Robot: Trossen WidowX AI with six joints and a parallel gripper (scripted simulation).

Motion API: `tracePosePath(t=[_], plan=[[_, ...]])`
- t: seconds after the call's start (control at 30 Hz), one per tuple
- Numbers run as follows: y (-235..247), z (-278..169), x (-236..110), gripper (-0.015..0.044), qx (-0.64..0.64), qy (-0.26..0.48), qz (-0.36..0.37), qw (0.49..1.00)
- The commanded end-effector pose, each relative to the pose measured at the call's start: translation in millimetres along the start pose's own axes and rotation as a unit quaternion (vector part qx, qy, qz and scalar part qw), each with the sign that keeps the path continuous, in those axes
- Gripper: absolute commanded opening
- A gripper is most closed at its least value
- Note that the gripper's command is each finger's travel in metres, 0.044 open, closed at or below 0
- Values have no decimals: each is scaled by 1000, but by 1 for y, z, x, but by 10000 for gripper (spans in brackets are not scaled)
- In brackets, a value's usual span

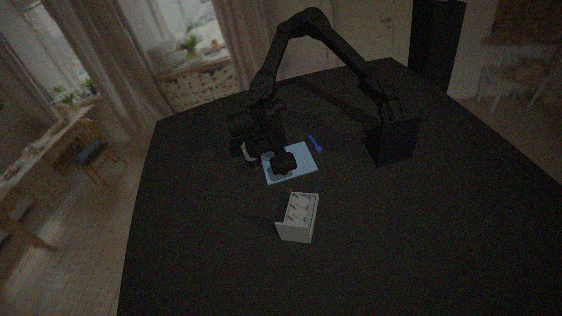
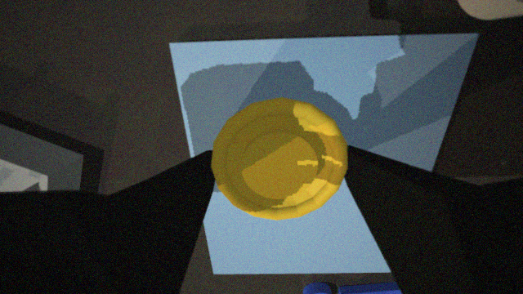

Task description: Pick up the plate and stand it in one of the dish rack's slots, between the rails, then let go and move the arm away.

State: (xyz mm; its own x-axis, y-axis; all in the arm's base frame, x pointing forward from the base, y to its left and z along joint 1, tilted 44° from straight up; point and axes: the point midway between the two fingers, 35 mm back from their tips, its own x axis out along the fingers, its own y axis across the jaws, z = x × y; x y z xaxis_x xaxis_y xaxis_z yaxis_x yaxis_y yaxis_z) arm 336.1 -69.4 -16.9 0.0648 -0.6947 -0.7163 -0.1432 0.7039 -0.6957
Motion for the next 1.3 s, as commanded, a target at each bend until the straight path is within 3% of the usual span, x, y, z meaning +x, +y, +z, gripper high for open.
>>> tracePosePath(t=[0.0,0.23,0.9,1.27], plan=[[1,3,-8,173,-1,-1,0,1000],[4,11,-47,0,-2,-2,5,1000],[8,16,-147,0,-2,-1,5,1000],[18,12,-173,0,22,-1,3,1000]])
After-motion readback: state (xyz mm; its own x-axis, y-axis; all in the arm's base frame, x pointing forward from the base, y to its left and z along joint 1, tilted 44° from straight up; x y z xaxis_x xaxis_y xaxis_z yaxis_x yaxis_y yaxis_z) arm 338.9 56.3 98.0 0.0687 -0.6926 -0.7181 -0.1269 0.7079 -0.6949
